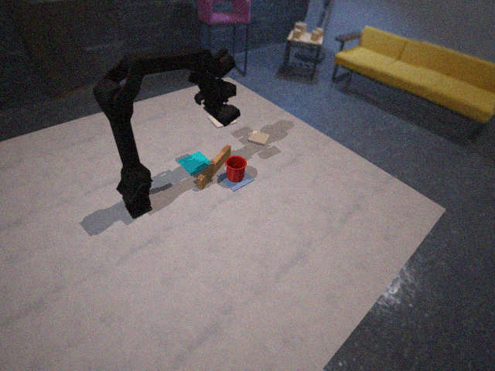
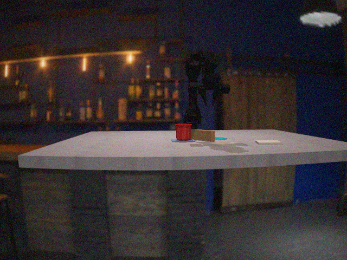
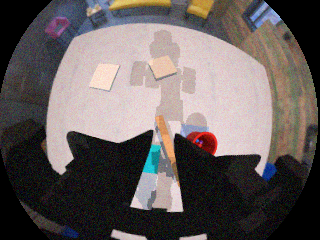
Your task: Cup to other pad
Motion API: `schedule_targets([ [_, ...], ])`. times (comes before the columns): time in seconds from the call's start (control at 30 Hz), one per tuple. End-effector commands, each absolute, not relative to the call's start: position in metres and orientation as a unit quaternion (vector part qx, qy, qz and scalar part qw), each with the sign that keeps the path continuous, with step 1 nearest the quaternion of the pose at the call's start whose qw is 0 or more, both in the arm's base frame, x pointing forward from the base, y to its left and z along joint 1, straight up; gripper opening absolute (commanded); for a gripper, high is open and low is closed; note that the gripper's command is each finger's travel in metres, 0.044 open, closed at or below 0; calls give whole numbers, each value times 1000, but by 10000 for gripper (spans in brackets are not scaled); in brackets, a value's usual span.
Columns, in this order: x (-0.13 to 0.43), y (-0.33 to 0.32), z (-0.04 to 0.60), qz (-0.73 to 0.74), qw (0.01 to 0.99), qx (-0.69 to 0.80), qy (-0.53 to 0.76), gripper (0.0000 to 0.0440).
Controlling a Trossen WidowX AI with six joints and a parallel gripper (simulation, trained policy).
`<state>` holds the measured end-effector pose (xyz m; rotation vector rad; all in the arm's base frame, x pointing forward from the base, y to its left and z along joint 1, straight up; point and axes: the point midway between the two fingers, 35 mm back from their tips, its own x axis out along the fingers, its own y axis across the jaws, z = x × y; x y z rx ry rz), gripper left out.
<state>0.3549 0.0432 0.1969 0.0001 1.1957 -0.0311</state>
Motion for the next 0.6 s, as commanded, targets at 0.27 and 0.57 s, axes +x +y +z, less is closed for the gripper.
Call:
schedule_targets([
  [0.27, 349, 23, 181, -15, 774, -36, 632, 124],
  [0.57, 341, 6, 169, -8, 734, -59, 676, 113],
])
